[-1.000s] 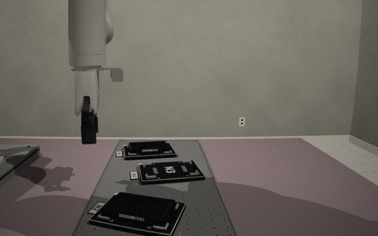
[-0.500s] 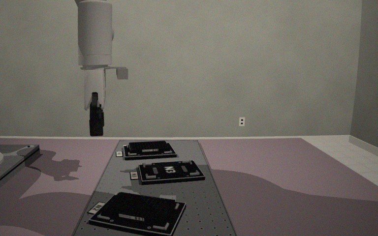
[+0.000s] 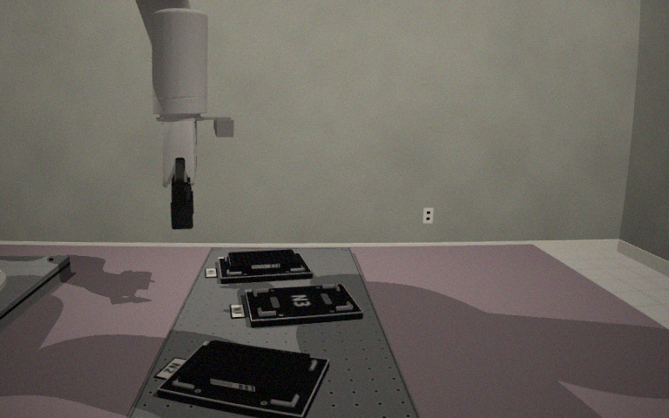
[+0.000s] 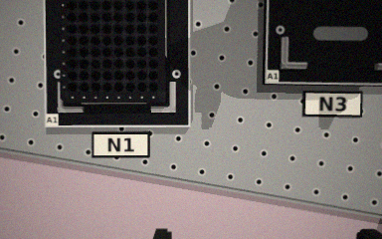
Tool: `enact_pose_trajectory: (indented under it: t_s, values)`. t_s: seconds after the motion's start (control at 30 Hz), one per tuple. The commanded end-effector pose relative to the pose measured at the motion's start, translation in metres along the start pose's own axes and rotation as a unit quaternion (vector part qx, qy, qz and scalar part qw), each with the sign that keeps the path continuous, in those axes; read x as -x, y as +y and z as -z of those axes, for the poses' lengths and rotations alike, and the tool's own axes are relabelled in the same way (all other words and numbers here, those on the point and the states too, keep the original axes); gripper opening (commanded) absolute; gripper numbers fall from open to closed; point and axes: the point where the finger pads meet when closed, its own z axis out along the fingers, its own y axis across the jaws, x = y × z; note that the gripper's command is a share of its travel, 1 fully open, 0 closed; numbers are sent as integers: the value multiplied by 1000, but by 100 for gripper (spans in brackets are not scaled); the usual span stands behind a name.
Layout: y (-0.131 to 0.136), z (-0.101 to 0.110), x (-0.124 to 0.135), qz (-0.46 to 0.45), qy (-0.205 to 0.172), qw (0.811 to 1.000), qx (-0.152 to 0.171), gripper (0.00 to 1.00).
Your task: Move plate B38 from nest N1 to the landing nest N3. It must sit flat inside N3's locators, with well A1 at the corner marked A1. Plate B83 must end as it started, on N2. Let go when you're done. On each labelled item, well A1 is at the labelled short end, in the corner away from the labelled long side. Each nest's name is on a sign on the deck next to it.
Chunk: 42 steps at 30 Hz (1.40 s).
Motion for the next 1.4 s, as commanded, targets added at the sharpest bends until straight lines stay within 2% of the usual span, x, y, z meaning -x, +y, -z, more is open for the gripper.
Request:
enact_pose_trajectory:
  t_s: [0.0,0.17,0.23,0.37,1.37]
  values:
    - [-20,0,-5,0,1,1000,1,100]
    - [-44,0,-11,0,1,1000,1,100]
    - [-44,0,-11,0,1,1000,1,100]
    - [-61,0,-14,0,1,1000,1,100]
    - [-61,0,-14,0,1,1000,1,100]
